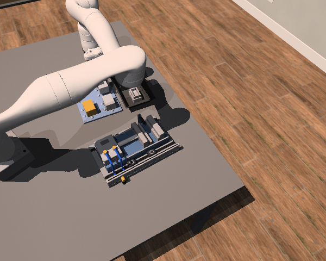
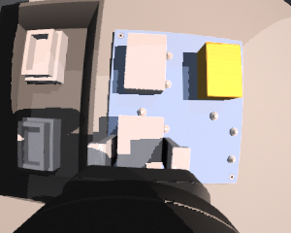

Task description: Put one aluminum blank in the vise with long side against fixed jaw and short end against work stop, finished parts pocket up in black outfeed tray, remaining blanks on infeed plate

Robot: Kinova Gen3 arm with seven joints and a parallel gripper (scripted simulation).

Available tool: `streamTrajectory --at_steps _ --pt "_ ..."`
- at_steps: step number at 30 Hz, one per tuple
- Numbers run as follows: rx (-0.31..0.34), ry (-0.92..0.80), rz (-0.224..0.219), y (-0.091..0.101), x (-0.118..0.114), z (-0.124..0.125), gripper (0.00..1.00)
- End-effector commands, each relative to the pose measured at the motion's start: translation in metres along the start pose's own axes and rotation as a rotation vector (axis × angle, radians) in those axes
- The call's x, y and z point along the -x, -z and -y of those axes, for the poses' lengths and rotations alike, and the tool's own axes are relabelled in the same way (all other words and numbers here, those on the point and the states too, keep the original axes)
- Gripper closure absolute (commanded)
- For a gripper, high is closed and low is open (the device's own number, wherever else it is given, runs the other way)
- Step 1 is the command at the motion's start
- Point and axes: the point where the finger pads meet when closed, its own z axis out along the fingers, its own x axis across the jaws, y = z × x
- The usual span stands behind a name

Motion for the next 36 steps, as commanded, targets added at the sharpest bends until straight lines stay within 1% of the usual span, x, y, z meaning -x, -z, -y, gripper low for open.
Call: streamTrajectory --at_steps 1,4,6,14,20,28,36 --pt "0.001 0.0 0.006 0.019 0.002 -0.001 1.0" --pt "0.001 0.0 0.006 0.034 0.002 -0.002 1.0" --pt "0.001 0.0 0.006 0.034 0.002 -0.002 1.0" --pt "0.001 0.001 0.006 0.07 0.001 -0.002 1.0" --pt "0.001 0.001 0.006 0.089 0.001 -0.002 1.0" --pt "0.002 0.001 0.006 0.096 0.001 -0.002 1.0" --pt "0.002 0.002 0.006 0.097 0.003 0.002 1.0"
